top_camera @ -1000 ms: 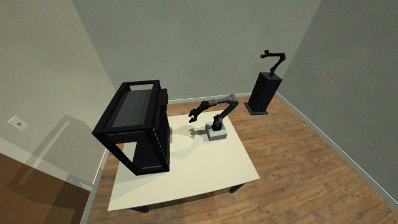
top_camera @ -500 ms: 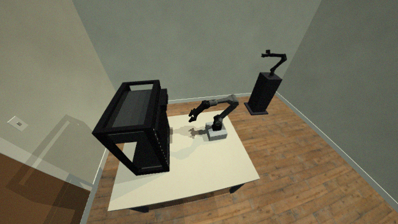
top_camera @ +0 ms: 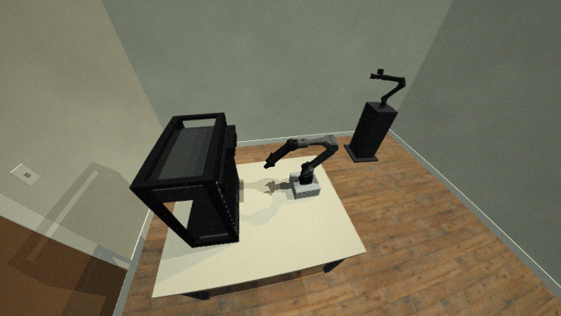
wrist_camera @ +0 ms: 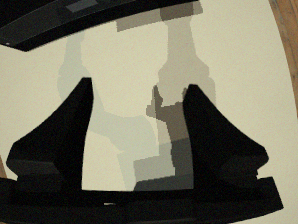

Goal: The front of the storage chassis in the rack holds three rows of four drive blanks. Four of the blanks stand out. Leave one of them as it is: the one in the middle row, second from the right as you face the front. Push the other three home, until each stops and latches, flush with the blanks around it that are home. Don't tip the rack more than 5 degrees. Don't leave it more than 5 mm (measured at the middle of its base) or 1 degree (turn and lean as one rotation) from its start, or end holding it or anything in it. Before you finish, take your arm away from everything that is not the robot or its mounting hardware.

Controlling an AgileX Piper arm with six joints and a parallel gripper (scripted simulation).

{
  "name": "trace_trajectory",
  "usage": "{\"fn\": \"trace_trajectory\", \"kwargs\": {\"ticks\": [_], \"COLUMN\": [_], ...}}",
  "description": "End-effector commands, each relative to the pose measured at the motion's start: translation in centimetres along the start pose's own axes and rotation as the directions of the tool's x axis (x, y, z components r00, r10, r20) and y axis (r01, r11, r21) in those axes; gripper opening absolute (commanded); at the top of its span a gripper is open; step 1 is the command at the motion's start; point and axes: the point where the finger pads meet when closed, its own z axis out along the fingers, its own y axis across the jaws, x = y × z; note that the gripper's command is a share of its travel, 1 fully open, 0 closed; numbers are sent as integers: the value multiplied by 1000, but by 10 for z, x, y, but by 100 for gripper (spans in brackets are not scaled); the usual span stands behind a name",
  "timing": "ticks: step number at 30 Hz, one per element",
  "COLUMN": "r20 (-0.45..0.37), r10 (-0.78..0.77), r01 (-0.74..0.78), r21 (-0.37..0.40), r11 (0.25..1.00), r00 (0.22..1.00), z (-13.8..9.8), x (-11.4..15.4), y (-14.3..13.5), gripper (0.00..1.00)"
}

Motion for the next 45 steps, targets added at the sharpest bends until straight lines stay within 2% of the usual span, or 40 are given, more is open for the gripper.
{"fn": "trace_trajectory", "kwargs": {"ticks": [1,11,21,23,25,37,40,42,45], "r20": [24,109,162,162,162,104,82,82,60], "r10": [46,291,587,637,637,845,873,873,895], "r01": [-46,-278,-526,-563,-563,-678,-686,-686,-689], "r21": [-16,-117,-302,-342,-342,-549,-586,-586,-616], "r11": [999,953,795,753,753,489,432,432,382], "r00": [999,951,793,754,754,525,480,480,443], "z": [-5,-28,-68,-76,-76,-128,-139,-139,-148], "x": [-6,-33,-69,-76,-76,-108,-114,-114,-118], "y": [3,14,29,31,31,44,46,46,49], "gripper": [100,100,100,100,100,100,100,100,100]}}
